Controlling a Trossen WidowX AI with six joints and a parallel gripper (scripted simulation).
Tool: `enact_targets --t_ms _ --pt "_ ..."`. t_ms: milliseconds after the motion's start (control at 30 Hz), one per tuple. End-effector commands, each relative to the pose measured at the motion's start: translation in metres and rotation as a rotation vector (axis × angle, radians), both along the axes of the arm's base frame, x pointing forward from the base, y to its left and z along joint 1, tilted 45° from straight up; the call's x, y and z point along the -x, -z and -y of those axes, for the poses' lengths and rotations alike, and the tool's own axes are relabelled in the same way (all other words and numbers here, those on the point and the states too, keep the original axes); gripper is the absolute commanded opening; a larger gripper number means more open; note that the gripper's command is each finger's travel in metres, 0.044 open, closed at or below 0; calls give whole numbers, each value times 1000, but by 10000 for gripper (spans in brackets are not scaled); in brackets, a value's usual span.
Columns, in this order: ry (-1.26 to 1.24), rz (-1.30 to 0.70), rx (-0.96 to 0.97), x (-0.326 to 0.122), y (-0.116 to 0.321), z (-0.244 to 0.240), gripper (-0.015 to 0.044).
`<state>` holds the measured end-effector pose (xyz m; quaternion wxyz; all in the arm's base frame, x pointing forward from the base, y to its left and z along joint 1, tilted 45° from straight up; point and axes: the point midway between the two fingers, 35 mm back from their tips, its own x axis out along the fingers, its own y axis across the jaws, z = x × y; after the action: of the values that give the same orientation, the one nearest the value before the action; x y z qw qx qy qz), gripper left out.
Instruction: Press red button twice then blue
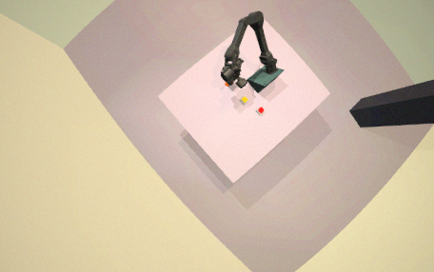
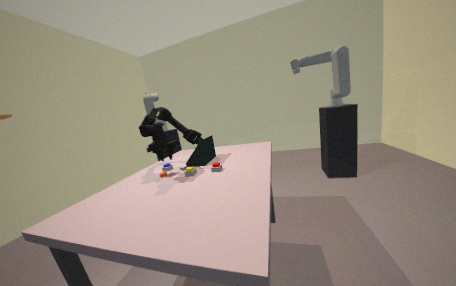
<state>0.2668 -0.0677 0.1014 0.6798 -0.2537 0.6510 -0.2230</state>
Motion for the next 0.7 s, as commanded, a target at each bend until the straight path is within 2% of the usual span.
enact_targets --t_ms 0,67,233,433,567,667 --pt "-4 -14 -32 -24 28 -49 361" --pt "-3 -21 -39 -31 45 -77 400" --pt "8 -36 -30 -33 94 -148 400" --pt "24 -36 23 -6 157 -221 400" --pt "33 -20 74 24 197 -255 400" --pt "34 -17 81 28 202 -258 400"
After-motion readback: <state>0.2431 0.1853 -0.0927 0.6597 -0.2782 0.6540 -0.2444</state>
